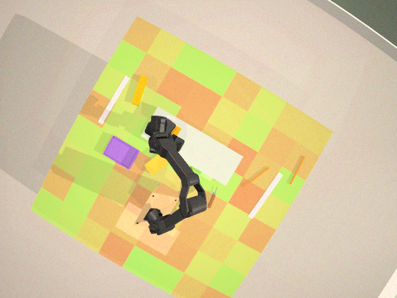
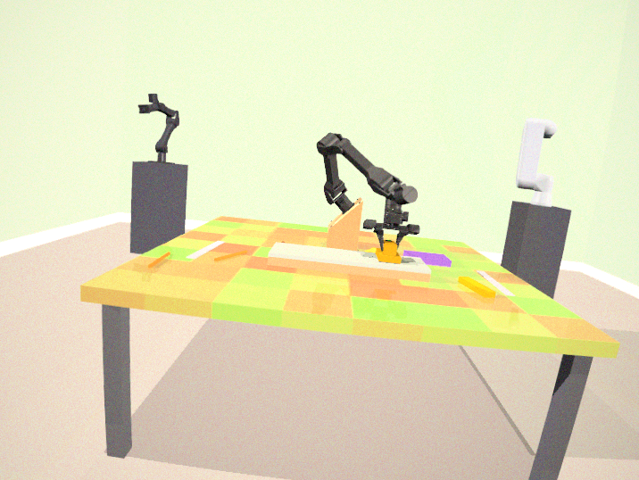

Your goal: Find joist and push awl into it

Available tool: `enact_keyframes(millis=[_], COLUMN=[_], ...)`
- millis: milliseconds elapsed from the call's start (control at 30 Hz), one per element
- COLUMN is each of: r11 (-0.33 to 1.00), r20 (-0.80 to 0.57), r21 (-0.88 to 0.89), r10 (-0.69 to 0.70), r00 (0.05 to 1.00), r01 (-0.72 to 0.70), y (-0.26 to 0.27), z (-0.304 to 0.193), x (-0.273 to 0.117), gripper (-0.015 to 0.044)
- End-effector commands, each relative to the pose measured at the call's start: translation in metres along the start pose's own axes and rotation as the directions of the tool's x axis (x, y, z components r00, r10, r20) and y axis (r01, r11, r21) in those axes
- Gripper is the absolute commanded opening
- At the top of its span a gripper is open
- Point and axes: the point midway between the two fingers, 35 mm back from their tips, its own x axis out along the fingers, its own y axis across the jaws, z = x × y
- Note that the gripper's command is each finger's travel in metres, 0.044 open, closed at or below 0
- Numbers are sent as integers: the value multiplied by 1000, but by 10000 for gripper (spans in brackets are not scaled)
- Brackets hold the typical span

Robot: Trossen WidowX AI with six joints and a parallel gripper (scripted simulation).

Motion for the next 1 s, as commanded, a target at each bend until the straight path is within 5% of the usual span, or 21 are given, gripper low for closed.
enact_keyframes(millis=[0,967], r11=[1000,1000], r20=[-1,2], r21=[1,-2], r10=[6,5], r00=[1000,1000], r01=[-6,-5], y=[13,64], z=[0,0], x=[0,-2], gripper=[0,0])
